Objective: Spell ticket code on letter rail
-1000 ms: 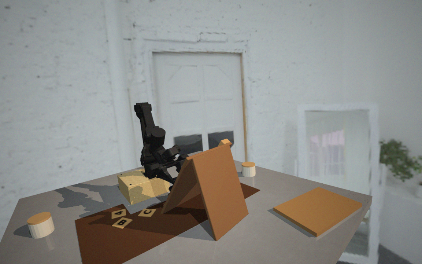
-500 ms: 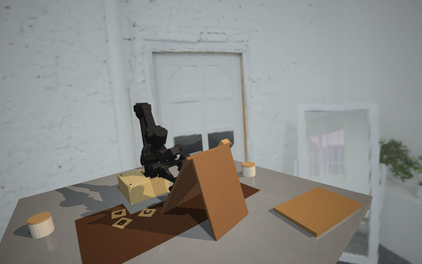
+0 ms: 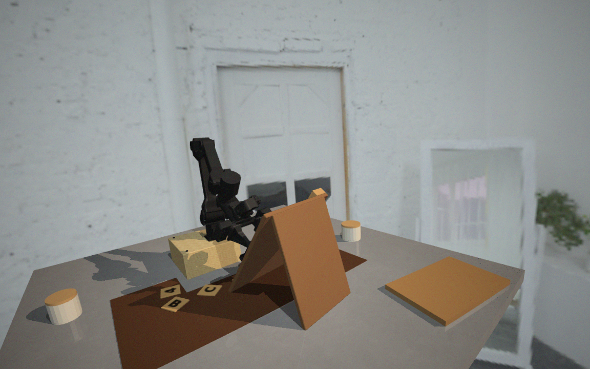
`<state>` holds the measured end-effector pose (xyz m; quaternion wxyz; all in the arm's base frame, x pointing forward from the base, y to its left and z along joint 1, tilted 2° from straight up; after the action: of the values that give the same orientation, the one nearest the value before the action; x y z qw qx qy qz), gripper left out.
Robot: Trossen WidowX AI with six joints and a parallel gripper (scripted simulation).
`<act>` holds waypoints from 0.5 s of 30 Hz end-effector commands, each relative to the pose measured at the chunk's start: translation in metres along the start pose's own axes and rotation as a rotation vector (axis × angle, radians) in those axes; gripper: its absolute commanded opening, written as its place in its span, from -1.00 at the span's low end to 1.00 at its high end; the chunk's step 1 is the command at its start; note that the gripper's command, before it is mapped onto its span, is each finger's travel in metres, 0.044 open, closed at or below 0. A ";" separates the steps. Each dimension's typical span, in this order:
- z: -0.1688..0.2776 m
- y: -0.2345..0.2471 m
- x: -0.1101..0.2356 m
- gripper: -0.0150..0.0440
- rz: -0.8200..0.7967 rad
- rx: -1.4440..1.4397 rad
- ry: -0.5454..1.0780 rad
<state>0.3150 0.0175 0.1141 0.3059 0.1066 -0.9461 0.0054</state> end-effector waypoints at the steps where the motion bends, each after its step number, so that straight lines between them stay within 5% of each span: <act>1: 0.000 0.003 0.000 -0.49 0.000 -0.004 0.000; 15: 0.000 0.010 0.000 -0.49 0.000 -0.004 0.000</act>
<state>0.3133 0.0251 0.1143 0.3060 0.1067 -0.9460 0.0050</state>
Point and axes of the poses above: the point midway between the two fingers, 35 mm back from their tips, its own x axis back along the fingers, its own y axis across the jaws, z = x × y, the point moved 2 cm from there along x, back along the fingers, and after that the axes turned 2 degrees about -x, right-handed, at the moved point
